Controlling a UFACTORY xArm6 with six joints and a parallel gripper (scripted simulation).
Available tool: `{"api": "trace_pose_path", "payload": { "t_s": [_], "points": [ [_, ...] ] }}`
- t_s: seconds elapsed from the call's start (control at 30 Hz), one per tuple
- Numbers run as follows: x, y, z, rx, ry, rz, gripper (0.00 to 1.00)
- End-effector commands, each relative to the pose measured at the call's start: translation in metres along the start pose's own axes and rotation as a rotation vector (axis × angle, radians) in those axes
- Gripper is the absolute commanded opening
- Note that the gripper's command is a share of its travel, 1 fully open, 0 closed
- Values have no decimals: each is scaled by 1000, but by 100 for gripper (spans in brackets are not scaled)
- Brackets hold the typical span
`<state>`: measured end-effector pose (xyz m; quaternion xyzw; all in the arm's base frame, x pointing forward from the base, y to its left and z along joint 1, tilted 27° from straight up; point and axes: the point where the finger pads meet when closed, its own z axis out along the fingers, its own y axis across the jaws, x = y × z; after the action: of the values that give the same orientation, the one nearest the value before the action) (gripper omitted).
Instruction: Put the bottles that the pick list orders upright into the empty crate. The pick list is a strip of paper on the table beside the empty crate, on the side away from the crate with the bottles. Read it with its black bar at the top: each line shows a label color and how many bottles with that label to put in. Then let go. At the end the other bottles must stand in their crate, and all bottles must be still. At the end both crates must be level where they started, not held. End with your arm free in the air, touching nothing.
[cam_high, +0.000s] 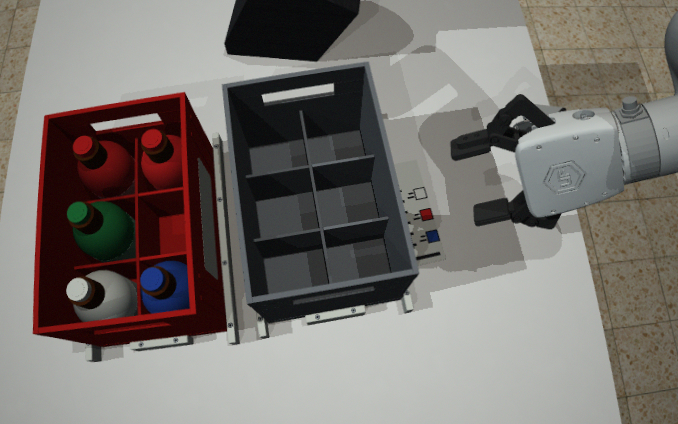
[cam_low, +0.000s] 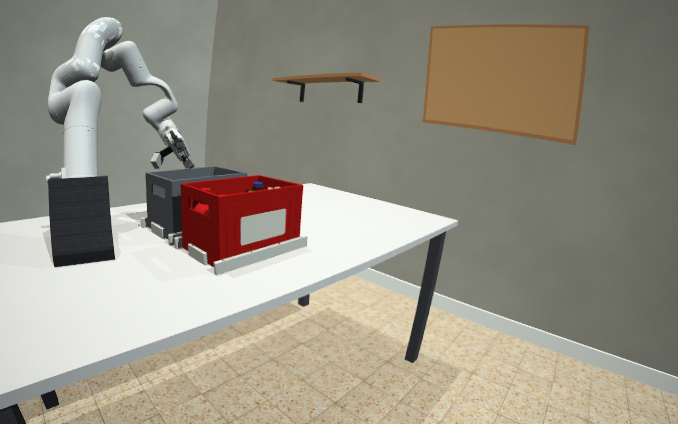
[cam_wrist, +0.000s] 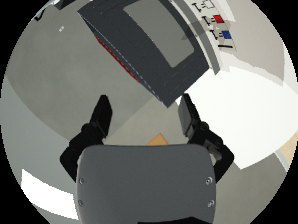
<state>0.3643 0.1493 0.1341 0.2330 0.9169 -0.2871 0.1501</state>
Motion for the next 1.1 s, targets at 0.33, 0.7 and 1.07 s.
{"api": "trace_pose_path", "payload": {
  "t_s": [0.33,0.7,1.07],
  "points": [
    [-1,0,-1,-2,-1,2,100],
    [-13,-19,-12,-2,-1,2,65],
    [-38,-57,-34,-2,-1,2,65]
  ]
}}
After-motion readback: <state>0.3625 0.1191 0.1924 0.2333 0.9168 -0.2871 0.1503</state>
